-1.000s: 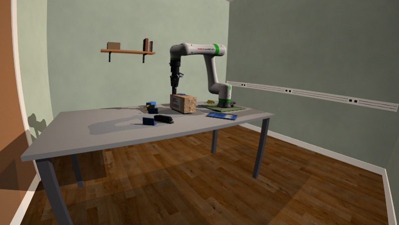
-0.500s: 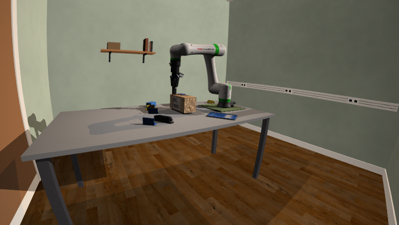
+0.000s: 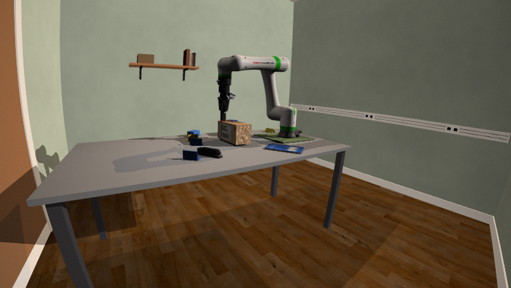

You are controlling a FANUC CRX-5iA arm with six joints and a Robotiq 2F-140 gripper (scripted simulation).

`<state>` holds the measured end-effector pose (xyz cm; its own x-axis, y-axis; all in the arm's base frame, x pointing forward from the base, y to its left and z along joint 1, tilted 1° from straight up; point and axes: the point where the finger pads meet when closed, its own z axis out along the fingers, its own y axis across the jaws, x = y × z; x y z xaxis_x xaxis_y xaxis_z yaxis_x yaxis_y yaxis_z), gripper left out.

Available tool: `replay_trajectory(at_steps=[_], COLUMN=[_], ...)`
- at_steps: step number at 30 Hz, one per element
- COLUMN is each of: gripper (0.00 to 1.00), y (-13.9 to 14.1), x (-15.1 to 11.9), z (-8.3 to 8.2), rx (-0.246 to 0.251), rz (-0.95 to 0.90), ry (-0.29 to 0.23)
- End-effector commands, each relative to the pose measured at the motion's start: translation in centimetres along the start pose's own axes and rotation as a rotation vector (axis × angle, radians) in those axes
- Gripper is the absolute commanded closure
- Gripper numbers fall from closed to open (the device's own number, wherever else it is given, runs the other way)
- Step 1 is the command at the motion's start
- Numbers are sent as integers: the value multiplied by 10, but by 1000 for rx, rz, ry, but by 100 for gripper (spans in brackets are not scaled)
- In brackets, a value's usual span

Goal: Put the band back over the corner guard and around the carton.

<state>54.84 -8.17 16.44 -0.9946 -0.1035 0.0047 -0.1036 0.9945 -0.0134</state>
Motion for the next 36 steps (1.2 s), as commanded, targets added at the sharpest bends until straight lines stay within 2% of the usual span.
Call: replay_trajectory(at_steps=[1,15,36], gripper=[82,82,82], y=[0,0,0], x=[0,0,0], z=[-1,-8,-49], rx=[1,1,1], rz=[0,0,0], ry=[-2,-2,-2])
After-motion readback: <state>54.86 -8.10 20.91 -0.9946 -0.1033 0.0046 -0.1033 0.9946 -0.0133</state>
